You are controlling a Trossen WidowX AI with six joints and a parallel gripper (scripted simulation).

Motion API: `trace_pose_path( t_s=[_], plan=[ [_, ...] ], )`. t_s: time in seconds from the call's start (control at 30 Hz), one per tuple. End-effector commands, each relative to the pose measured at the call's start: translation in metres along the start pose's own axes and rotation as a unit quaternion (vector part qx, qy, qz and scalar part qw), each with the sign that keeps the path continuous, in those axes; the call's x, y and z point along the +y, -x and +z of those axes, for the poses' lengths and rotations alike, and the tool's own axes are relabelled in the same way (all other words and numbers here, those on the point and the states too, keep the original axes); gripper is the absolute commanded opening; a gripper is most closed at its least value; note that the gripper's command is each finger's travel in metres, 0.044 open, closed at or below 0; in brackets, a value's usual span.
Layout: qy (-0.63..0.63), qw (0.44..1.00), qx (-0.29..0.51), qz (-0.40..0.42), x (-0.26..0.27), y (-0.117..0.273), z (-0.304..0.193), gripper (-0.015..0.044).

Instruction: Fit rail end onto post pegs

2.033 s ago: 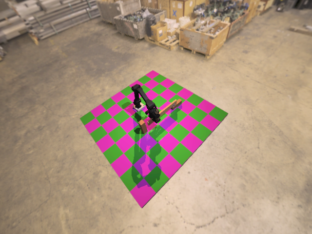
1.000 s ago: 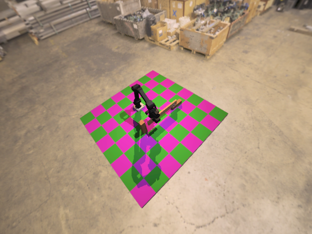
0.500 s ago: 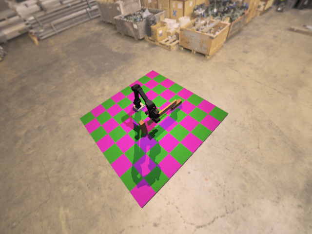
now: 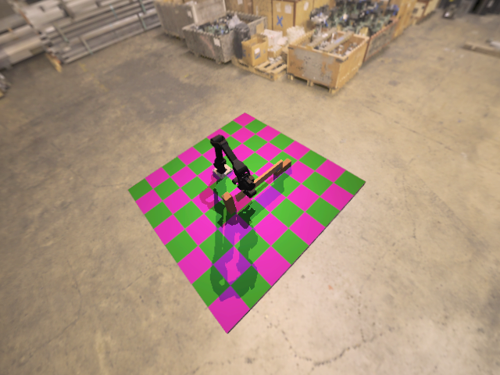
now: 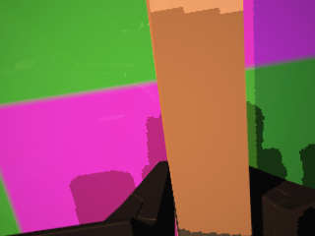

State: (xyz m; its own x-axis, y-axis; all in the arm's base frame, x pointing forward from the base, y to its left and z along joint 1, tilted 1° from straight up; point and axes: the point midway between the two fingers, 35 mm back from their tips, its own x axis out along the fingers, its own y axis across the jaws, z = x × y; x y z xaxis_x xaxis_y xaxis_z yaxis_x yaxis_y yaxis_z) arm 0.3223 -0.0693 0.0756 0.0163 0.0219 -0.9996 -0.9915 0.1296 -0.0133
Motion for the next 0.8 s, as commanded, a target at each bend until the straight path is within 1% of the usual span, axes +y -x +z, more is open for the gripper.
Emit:
trace_pose_path(
  t_s=[0.0, 0.77],
  plan=[
    [0.000, 1.000, 0.002, -0.001, -0.0001, -0.0001, -0.0029, 0.0000],
    [0.000, 1.000, 0.002, -0.001, -0.0003, 0.0025, -0.0098, 0.0000]
  ],
)
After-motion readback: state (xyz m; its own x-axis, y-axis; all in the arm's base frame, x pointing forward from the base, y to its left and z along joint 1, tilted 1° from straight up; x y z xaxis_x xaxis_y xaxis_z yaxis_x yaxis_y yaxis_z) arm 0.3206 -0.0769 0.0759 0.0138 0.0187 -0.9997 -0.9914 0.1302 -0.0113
